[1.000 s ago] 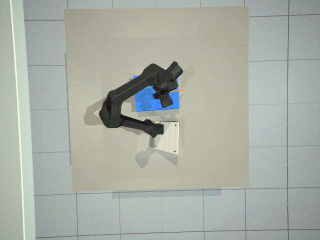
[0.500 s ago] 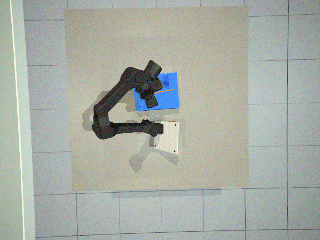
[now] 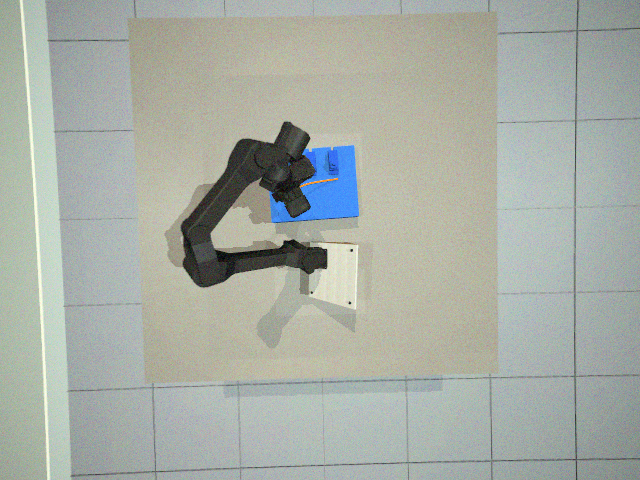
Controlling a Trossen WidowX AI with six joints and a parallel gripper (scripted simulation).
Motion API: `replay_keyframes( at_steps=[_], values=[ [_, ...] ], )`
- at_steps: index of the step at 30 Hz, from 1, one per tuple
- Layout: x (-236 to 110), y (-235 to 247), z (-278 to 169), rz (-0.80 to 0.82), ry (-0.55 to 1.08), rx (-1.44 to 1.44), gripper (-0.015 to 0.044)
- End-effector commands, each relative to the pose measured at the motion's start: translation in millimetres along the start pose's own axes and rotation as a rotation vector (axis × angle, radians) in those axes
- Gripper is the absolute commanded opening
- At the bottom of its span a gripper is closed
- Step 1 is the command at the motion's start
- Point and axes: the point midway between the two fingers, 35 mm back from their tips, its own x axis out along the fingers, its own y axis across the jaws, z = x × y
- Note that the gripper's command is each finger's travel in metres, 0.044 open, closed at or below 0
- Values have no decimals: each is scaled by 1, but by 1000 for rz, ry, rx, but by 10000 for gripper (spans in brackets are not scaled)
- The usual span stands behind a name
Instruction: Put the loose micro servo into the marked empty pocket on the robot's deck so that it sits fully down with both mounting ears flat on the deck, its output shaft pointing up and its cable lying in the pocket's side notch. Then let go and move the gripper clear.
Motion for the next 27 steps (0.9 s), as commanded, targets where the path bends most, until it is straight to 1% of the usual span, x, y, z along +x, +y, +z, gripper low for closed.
replay_keyframes(
  at_steps=[1, 27],
  values=[
    [-1, 1, -1, 4, 1, -142, 0],
    [-1, 1, -1, 4, -1, -1043, 0]
  ],
)
